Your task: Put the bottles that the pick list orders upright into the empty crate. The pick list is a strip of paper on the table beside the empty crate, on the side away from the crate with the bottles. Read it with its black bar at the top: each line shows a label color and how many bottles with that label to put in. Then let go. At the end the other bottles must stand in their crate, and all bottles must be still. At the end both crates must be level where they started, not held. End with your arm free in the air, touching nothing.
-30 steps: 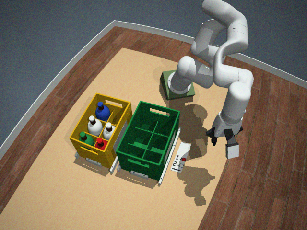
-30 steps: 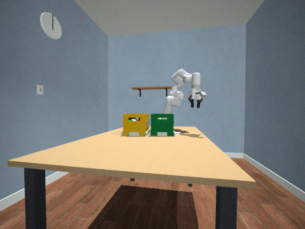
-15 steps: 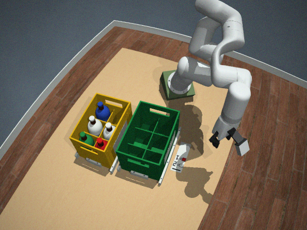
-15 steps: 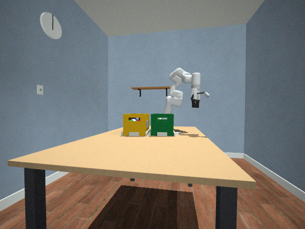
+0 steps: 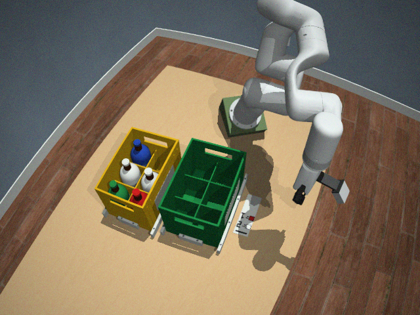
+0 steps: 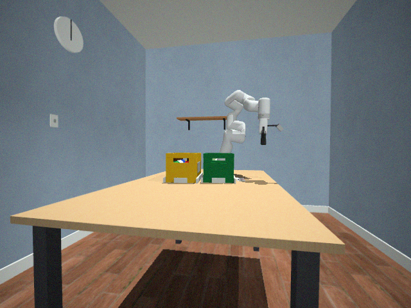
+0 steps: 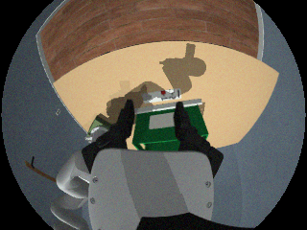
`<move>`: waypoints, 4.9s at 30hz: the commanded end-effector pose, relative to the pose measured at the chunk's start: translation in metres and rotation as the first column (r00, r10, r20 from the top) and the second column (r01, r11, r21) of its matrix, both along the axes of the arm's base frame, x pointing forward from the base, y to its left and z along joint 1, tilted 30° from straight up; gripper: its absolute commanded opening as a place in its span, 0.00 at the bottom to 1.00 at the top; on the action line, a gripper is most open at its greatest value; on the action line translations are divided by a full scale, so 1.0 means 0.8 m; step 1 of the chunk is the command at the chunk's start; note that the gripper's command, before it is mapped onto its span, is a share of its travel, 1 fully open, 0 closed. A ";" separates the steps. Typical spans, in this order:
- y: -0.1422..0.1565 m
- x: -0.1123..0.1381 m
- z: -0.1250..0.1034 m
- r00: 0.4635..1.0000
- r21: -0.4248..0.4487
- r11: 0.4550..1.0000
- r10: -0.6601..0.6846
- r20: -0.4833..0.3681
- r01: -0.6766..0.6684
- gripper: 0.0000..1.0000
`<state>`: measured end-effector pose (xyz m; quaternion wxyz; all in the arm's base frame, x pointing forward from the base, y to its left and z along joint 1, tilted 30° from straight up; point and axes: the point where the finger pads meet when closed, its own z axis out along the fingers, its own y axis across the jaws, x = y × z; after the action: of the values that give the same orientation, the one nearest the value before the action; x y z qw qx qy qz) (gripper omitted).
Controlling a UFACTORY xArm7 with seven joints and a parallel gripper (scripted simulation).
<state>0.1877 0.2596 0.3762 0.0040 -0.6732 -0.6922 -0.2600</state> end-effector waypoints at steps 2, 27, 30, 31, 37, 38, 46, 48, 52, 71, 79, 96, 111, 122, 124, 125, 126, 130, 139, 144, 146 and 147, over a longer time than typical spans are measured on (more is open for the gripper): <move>0.000 0.000 0.002 0.984 -0.063 0.985 0.166 0.064 -0.162 0.65; 0.000 0.000 0.002 0.975 -0.081 0.976 0.209 0.078 -0.202 0.65; 0.000 0.000 0.002 0.975 -0.081 0.976 0.209 0.078 -0.202 0.65; 0.000 0.000 0.002 0.975 -0.081 0.976 0.209 0.078 -0.202 0.65; 0.000 0.000 0.002 0.975 -0.081 0.976 0.209 0.078 -0.202 0.65; 0.000 0.000 0.002 0.975 -0.081 0.976 0.209 0.078 -0.202 0.65; 0.000 0.000 0.002 0.975 -0.081 0.976 0.209 0.078 -0.202 0.65; 0.000 0.000 0.002 0.975 -0.081 0.976 0.209 0.078 -0.202 0.65; 0.000 0.000 0.002 0.975 -0.081 0.976 0.209 0.078 -0.202 0.65; -0.077 0.025 -0.008 0.984 0.067 0.984 -0.159 -0.078 0.164 0.65; -0.112 0.037 -0.013 0.933 0.115 0.933 -0.320 -0.168 0.341 0.65; -0.201 0.066 -0.025 0.671 0.154 0.676 -0.624 -0.402 0.721 0.65; -0.278 0.091 -0.035 0.331 0.095 0.342 -0.740 -0.586 0.935 0.65; -0.343 0.113 -0.044 0.015 -0.012 0.032 -0.714 -0.700 0.999 0.65; -0.343 0.113 -0.044 0.015 -0.012 0.032 -0.714 -0.700 0.999 0.65; -0.348 0.115 -0.044 -0.020 -0.026 -0.001 -0.704 -0.710 1.000 0.65; -0.354 0.117 -0.045 -0.049 -0.039 -0.030 -0.695 -0.717 0.999 0.65; -0.378 0.124 -0.048 -0.162 -0.092 -0.141 -0.650 -0.743 0.986 0.65; -0.431 0.142 -0.055 -0.390 -0.219 -0.364 -0.505 -0.770 0.905 0.65; -0.449 0.147 -0.058 -0.466 -0.270 -0.439 -0.435 -0.771 0.857 0.65; -0.461 0.151 -0.059 -0.509 -0.302 -0.481 -0.389 -0.768 0.823 0.65; -0.467 0.153 -0.060 -0.529 -0.317 -0.501 -0.366 -0.766 0.806 0.65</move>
<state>0.3034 -0.0952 0.3290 0.2398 -0.9114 0.3176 -0.1051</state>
